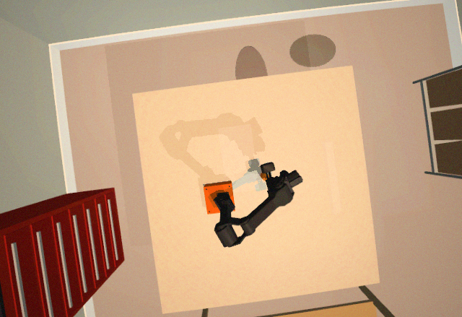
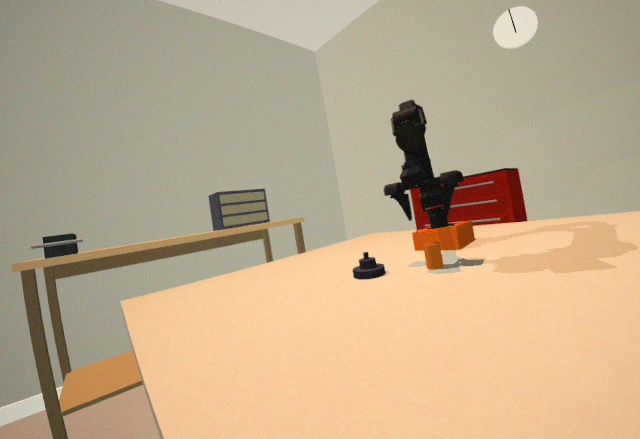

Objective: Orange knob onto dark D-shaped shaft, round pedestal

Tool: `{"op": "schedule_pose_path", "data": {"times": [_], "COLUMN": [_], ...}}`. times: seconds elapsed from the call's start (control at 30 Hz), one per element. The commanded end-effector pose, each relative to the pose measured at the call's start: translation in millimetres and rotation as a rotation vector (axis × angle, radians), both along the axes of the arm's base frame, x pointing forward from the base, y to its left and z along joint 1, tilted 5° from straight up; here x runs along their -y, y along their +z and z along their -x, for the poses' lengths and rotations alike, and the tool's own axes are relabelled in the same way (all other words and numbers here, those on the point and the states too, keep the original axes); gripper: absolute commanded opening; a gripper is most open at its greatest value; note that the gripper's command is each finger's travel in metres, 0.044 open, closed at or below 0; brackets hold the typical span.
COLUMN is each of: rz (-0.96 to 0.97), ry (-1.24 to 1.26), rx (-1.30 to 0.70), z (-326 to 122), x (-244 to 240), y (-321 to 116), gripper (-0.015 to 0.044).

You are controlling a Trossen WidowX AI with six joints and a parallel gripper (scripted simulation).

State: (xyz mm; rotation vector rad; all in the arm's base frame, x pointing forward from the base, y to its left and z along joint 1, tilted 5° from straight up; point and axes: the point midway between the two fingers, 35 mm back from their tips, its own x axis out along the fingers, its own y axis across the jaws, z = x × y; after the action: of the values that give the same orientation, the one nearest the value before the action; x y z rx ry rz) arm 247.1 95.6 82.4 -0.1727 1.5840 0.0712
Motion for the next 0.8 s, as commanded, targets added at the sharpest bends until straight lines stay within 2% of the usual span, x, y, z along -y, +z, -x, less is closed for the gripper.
{"op": "schedule_pose_path", "data": {"times": [0.0,0.23,0.37,0.77], "rz": [0.006,0.006,0.006,0.006], "ry": [-0.253,-0.253,-0.253,-0.253], "rx": [0.021,0.021,0.021,0.021], "z": [0.4,0.9,1.1,0.9], "x": [-0.8,0.6,2.7,4.2], "y": [-0.5,-0.4,-30.5,-48.1], "gripper": [0.0440,0.0440,0.0440,0.0440]}}
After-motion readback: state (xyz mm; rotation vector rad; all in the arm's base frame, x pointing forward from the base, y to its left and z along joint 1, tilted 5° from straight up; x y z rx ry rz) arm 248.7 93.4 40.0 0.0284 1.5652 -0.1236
